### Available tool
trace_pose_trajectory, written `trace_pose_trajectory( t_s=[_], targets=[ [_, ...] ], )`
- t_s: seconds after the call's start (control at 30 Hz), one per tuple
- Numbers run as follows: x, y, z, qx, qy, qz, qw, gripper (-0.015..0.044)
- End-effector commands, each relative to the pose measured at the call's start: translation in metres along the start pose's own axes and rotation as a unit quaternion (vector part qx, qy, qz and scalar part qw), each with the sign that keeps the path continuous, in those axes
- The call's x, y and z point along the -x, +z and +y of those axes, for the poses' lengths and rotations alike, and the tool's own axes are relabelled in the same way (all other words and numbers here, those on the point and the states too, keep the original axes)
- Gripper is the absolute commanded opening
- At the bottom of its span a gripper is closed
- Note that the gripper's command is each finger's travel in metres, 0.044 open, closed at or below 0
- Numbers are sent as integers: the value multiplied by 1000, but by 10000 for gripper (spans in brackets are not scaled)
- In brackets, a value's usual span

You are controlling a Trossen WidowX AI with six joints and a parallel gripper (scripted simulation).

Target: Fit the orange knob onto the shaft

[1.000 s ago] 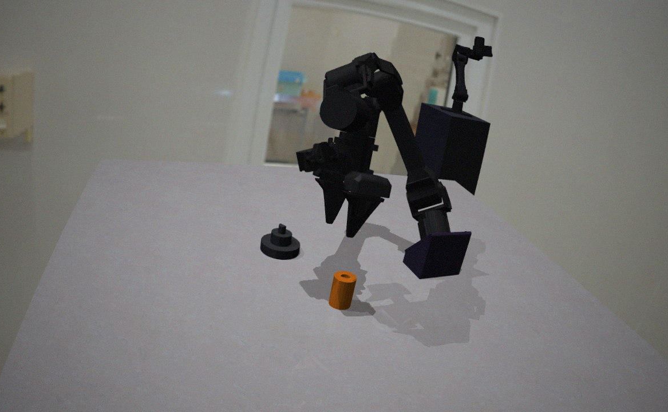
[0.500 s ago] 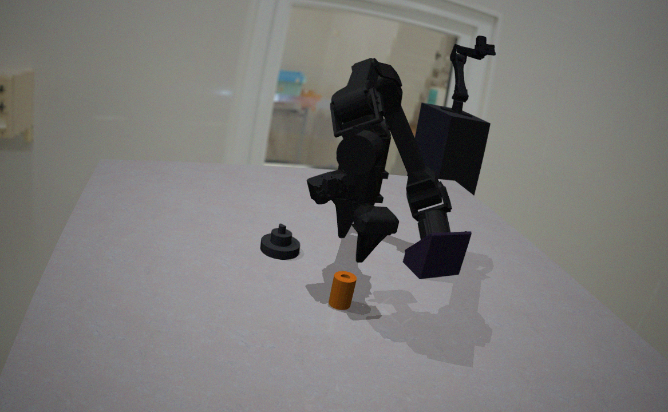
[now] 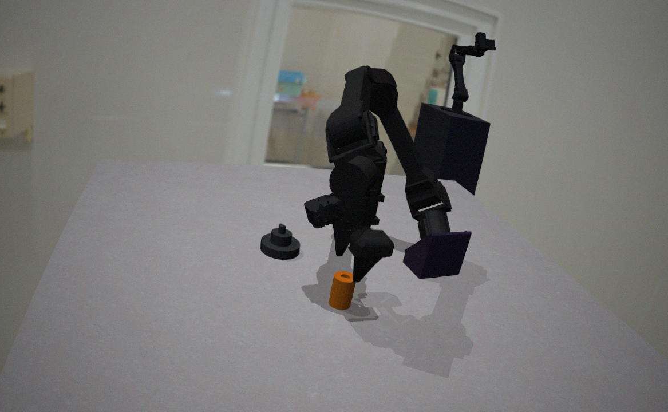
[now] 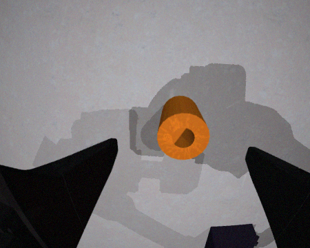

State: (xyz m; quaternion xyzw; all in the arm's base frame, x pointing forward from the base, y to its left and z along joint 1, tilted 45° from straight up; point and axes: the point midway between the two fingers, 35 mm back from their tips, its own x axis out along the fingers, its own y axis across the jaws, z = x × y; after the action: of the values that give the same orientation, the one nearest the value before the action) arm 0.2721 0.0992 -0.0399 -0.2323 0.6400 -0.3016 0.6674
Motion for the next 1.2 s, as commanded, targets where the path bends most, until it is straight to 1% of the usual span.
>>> trace_pose_trajectory(
  t_s=[0.0, 1.17],
  targets=[
    [-7, 0, 0, 3, -1, -1, 1000, 440],
    [-63, 0, -1, 3, -2, -1, 1000, 440]
  ],
)
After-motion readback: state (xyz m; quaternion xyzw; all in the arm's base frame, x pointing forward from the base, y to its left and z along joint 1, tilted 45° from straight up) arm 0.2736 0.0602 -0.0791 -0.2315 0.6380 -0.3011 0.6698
